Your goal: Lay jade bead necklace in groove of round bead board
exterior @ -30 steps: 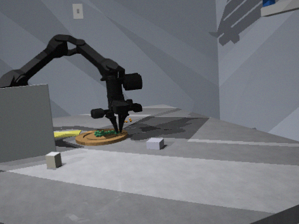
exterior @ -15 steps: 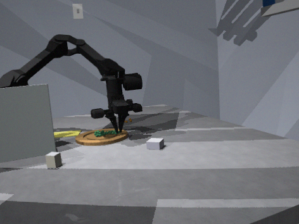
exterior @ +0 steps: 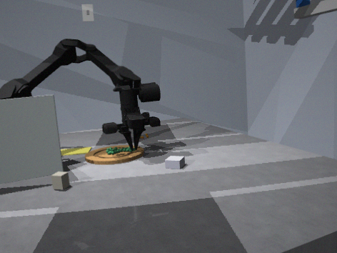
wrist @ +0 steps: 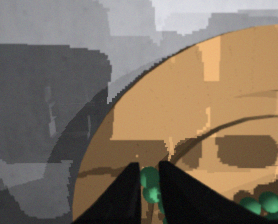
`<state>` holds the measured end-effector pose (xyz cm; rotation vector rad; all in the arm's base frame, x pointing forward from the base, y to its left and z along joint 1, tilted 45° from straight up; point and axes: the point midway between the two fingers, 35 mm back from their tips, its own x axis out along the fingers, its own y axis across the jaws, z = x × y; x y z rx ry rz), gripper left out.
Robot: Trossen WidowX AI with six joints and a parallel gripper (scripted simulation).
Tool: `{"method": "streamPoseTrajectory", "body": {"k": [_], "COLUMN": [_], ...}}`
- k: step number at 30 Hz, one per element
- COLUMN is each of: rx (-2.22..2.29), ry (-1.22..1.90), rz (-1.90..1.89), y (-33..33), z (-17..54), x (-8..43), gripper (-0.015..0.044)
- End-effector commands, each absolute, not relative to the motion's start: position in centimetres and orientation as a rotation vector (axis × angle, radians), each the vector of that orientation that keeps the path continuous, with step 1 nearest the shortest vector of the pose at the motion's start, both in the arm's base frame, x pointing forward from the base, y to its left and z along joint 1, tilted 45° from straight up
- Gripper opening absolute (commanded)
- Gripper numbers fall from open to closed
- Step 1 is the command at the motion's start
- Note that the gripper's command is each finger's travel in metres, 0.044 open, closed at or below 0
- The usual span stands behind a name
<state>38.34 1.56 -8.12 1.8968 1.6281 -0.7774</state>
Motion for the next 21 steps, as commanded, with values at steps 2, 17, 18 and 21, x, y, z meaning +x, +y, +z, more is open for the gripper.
{"method": "streamPoseTrajectory", "body": {"k": [2, 17, 18, 21], "rx": [1.897, 1.896, 1.896, 1.896], "ry": [1.628, 1.639, 1.642, 1.644], "rz": [-0.777, -0.782, -0.784, -0.79], "y": [1.6, 1.2, 1.0, 1.3], "z": [-8.1, -7.5, -7.3, -7.8], "x": [38.3, 38.1, 38.0, 37.9], "gripper": [0.0026, 0.042, 0.044, 0.044]}}
